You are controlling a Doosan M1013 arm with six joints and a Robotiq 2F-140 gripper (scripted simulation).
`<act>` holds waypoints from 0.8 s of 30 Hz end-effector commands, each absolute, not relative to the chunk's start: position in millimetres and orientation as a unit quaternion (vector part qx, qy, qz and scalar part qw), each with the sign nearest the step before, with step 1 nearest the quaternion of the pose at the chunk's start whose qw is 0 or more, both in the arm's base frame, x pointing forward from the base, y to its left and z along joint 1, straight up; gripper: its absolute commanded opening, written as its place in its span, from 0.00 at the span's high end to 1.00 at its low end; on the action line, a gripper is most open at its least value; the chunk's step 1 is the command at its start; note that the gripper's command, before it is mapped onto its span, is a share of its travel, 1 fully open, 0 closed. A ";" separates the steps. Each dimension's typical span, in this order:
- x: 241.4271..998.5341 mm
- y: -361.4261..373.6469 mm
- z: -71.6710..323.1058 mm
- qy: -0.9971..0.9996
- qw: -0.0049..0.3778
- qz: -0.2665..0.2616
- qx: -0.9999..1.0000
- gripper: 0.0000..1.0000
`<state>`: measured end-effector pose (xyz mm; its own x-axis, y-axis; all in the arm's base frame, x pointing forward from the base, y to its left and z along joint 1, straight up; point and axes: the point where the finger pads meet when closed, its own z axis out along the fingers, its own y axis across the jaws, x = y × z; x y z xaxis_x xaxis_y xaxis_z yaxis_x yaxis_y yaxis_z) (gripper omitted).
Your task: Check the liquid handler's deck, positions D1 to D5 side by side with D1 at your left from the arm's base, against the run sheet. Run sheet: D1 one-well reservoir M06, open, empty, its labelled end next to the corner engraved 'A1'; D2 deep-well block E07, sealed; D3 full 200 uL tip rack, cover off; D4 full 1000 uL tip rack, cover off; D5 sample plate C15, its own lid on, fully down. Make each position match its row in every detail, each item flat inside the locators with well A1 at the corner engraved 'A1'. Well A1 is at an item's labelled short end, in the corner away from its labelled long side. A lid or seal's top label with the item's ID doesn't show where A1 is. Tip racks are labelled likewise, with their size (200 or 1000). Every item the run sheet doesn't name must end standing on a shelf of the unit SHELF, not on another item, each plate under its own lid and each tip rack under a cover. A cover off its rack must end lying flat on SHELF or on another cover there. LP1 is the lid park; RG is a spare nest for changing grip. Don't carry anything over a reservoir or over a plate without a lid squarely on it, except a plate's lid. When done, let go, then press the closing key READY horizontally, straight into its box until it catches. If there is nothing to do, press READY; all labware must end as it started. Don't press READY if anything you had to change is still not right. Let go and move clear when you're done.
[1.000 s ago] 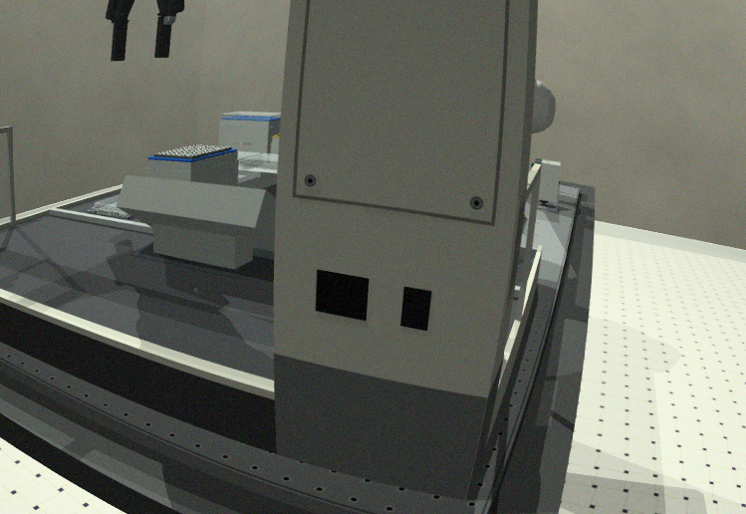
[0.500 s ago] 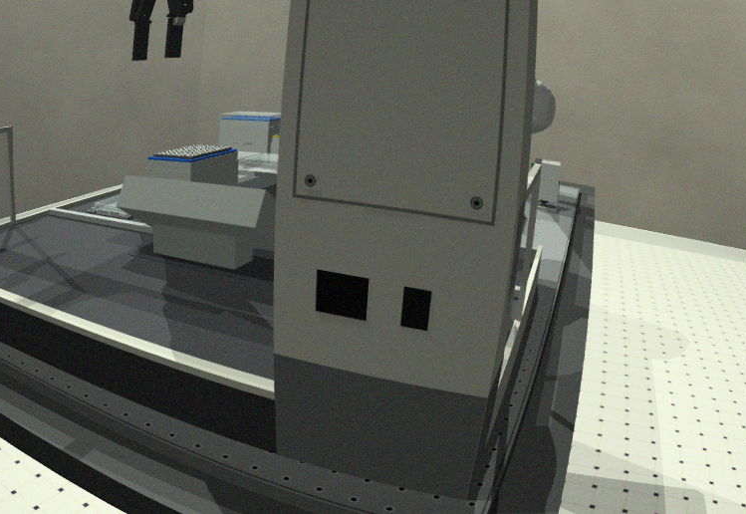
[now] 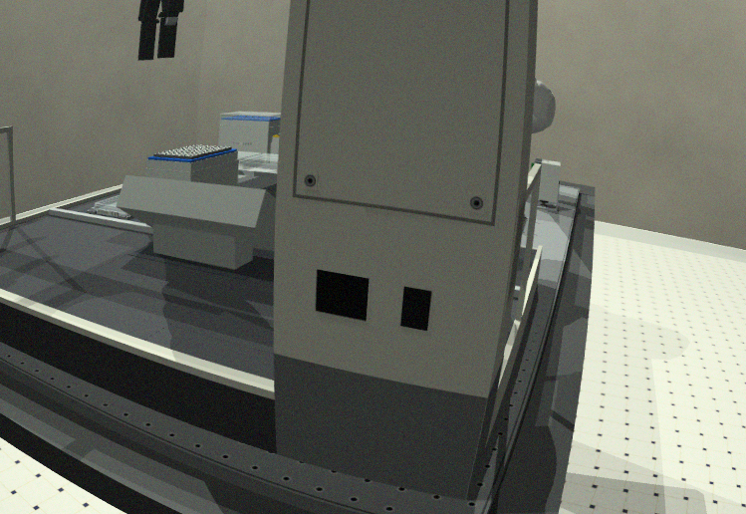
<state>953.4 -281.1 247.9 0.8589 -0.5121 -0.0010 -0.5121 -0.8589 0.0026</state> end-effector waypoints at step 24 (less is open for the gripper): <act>910.6 -279.2 249.7 -0.485 0.001 0.000 0.874 0.34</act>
